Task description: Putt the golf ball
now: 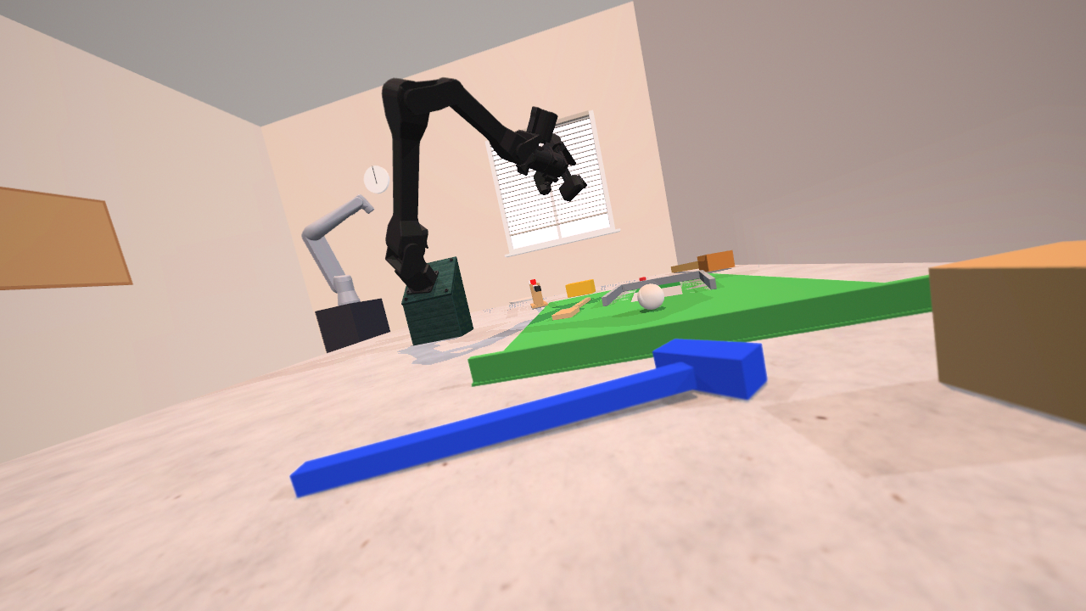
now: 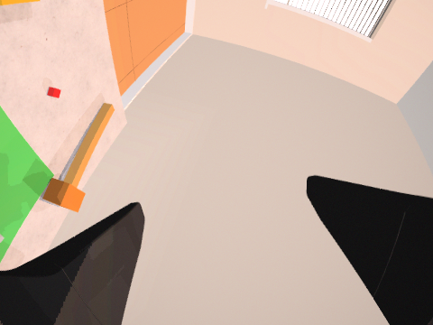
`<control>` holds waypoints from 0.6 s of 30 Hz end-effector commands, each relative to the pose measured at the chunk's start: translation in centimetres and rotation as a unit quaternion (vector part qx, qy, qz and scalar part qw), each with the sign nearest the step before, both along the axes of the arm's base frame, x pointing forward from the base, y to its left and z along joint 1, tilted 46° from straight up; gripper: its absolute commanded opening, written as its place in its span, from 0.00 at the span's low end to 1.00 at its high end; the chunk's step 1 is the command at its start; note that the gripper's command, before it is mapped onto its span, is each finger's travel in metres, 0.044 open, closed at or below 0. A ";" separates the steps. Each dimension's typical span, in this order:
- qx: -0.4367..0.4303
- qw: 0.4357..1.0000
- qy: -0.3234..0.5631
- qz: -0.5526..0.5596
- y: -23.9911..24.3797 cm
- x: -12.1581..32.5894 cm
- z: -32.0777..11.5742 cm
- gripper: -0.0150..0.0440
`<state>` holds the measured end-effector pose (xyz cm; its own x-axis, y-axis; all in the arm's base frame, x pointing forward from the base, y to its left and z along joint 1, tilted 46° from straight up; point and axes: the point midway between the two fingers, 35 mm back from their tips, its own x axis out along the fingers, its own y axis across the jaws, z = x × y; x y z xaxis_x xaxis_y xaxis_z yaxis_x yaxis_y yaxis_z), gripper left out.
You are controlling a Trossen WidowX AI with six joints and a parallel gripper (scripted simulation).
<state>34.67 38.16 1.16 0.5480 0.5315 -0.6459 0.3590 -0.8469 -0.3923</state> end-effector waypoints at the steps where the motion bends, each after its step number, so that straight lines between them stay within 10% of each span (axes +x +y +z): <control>1: -0.001 1.000 0.006 -0.006 -0.2 -0.1 -0.2 0.98; 18: -0.127 0.792 0.275 -0.529 -16.3 -8.5 -12.6 1.00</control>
